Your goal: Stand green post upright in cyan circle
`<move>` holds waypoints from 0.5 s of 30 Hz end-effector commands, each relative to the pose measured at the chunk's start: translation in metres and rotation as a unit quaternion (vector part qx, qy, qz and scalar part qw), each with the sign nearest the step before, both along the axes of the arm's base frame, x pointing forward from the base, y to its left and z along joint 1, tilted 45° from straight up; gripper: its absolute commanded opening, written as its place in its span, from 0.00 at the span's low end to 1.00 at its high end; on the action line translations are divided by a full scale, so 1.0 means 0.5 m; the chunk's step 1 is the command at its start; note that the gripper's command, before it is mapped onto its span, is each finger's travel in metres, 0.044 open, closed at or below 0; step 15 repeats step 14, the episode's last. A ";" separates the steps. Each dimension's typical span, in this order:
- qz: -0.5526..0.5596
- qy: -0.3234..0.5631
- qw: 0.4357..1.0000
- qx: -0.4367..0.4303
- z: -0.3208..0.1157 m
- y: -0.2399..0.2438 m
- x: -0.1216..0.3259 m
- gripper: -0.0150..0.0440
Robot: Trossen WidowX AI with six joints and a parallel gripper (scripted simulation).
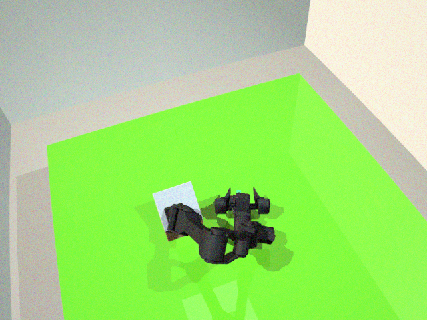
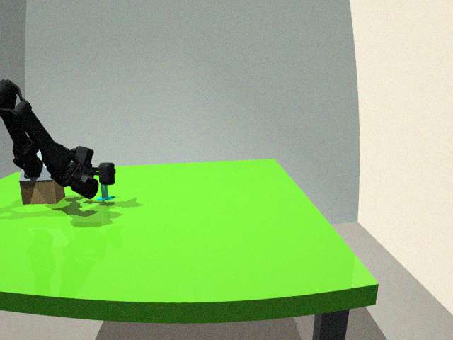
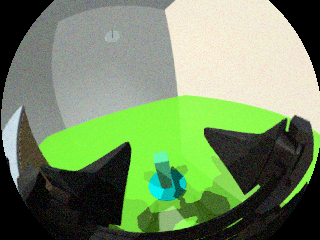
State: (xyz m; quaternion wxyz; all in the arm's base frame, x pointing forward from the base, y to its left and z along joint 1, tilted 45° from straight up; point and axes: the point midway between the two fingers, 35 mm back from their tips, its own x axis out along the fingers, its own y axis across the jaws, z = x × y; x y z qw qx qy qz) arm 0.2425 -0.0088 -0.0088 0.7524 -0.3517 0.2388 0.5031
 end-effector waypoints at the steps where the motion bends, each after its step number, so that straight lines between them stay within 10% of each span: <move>1: 0.000 0.006 1.000 0.002 0.019 0.026 -0.008 0.93; 15: -0.005 0.046 0.999 -0.009 0.065 0.093 -0.020 0.93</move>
